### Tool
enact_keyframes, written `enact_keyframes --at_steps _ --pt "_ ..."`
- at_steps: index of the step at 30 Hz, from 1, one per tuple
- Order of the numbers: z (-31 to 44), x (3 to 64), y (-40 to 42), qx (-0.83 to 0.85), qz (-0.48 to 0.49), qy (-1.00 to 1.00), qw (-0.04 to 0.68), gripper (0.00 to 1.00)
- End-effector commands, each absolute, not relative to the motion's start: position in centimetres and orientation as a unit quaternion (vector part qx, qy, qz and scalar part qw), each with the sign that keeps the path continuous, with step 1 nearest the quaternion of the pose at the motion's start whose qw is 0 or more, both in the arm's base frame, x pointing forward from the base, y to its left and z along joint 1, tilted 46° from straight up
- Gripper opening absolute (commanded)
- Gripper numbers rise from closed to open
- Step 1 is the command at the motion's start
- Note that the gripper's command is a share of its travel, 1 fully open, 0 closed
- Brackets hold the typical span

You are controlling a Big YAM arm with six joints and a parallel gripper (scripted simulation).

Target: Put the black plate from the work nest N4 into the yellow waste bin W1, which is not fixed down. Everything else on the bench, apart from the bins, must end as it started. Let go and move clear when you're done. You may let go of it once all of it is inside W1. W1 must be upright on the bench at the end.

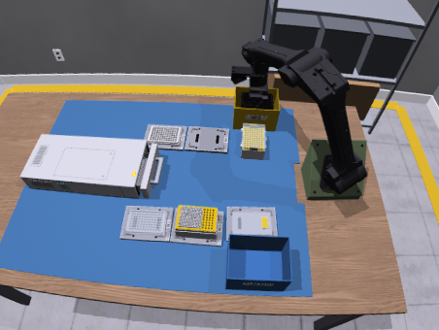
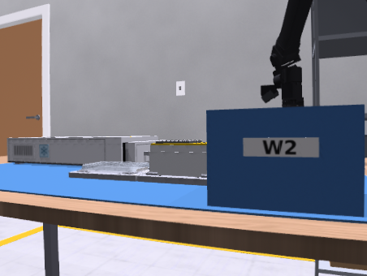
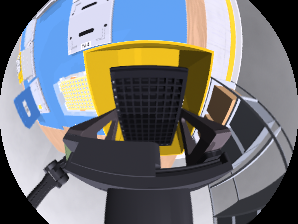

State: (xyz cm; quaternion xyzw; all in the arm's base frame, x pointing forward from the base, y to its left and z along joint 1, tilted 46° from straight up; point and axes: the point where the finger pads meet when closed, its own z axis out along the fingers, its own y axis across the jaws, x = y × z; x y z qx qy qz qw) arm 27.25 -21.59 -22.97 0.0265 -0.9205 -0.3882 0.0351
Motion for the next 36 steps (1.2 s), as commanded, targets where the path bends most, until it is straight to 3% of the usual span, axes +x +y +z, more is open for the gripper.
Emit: enact_keyframes --at_steps 1,33,34,36 --pt "-23.69 27.74 -21.98 0.024 -0.386 -0.922 0.034 0.00" --pt "-23.69 27.74 -21.98 0.024 -0.386 -0.922 0.034 0.00" --pt "-23.69 27.74 -21.98 0.024 -0.386 -0.922 0.034 1.00" --pt "-23.69 27.74 -21.98 0.024 -0.386 -0.922 0.034 1.00"
